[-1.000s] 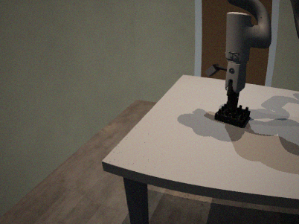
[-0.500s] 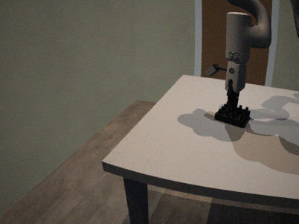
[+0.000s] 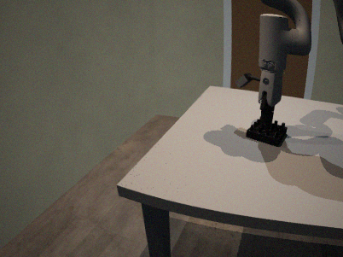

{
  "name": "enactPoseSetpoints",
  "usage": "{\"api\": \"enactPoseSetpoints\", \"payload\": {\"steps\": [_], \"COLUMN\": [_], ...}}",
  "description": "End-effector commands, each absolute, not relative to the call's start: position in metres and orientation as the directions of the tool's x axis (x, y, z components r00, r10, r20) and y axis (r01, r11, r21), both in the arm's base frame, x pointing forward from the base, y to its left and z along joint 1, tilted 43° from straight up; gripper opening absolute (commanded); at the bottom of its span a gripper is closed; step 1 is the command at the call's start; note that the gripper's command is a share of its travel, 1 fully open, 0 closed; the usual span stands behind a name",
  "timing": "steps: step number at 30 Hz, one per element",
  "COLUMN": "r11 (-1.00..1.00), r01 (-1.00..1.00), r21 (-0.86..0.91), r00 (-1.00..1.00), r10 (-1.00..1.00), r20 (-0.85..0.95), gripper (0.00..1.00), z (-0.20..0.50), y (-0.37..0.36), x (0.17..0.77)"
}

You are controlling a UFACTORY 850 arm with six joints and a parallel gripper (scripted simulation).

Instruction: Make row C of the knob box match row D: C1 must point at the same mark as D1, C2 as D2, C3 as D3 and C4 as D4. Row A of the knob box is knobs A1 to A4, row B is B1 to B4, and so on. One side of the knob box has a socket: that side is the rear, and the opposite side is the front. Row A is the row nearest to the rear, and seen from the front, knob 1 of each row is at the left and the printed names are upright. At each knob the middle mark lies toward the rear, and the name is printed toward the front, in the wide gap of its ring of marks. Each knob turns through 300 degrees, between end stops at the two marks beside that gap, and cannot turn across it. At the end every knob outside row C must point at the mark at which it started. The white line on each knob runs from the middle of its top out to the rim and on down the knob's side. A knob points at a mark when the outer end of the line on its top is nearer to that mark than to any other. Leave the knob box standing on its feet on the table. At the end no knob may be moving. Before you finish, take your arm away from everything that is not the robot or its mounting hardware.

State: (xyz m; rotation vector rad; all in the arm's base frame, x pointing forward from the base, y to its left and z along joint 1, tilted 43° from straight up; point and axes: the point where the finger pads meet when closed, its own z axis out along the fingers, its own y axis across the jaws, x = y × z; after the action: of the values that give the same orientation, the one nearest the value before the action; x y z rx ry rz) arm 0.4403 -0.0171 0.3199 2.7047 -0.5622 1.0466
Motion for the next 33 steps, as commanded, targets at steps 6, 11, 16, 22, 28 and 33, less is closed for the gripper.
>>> {"api": "enactPoseSetpoints", "payload": {"steps": [6, 11, 16, 22, 28, 33], "r11": [-0.911, -0.911, -0.911, -0.911, -0.911, -0.911], "r01": [-0.411, -0.411, -0.411, -0.411, -0.411, -0.411], "r21": [0.036, 0.036, 0.036, 0.036, 0.036, 0.036], "r00": [0.679, 0.679, 0.679, 0.679, 0.679, 0.679], "r10": [-0.279, -0.279, -0.279, -0.279, -0.279, -0.279], "r20": [0.679, 0.679, 0.679, 0.679, 0.679, 0.679], "gripper": [0.19, 0.08, 0.08, 0.08, 0.08, 0.08], "z": [0.3204, 0.3204, 0.3204, 0.3204, 0.3204, 0.3204], "y": [-0.0170, -0.0170, -0.0170, -0.0170, -0.0170, -0.0170], "x": [0.4405, 0.4405, 0.4405, 0.4405, 0.4405, 0.4405]}}
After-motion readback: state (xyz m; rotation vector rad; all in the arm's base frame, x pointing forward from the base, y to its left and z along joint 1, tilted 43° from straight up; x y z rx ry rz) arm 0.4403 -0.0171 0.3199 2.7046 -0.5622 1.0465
